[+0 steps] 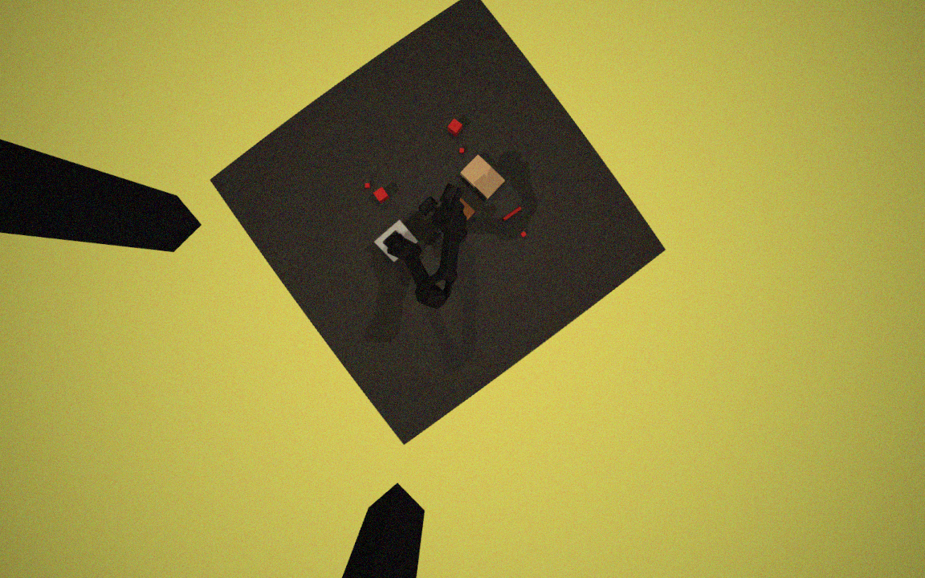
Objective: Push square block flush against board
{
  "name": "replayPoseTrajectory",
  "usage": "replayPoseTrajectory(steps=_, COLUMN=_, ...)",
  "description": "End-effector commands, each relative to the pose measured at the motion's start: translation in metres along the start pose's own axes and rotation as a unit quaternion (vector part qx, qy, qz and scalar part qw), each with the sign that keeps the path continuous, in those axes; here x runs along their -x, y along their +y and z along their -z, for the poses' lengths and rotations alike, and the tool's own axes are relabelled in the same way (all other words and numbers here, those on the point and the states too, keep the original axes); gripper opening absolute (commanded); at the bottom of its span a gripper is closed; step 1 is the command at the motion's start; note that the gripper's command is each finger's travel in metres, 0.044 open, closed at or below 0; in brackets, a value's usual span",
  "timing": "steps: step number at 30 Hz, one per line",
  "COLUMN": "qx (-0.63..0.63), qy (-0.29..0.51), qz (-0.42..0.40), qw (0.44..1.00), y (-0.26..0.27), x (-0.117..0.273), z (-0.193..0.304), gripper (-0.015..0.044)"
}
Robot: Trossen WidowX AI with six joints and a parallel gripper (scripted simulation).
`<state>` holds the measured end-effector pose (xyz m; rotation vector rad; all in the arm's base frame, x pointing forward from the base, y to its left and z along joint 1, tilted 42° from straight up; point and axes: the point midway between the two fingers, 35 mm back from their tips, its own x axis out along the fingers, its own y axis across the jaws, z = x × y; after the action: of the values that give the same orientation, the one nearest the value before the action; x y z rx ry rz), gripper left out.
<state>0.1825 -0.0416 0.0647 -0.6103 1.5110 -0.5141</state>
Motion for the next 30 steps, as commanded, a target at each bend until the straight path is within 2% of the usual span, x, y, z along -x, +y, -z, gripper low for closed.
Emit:
replayPoseTrajectory(steps=1, qx=0.002, qy=0.008, qz=0.007, qw=1.000, y=-0.004, x=-0.031, z=0.008, gripper=0.0000)
replayPoseTrajectory(steps=30, qx=0.002, qy=0.008, qz=0.007, qw=1.000, y=-0.005, x=-0.031, z=-0.015, gripper=0.0000)
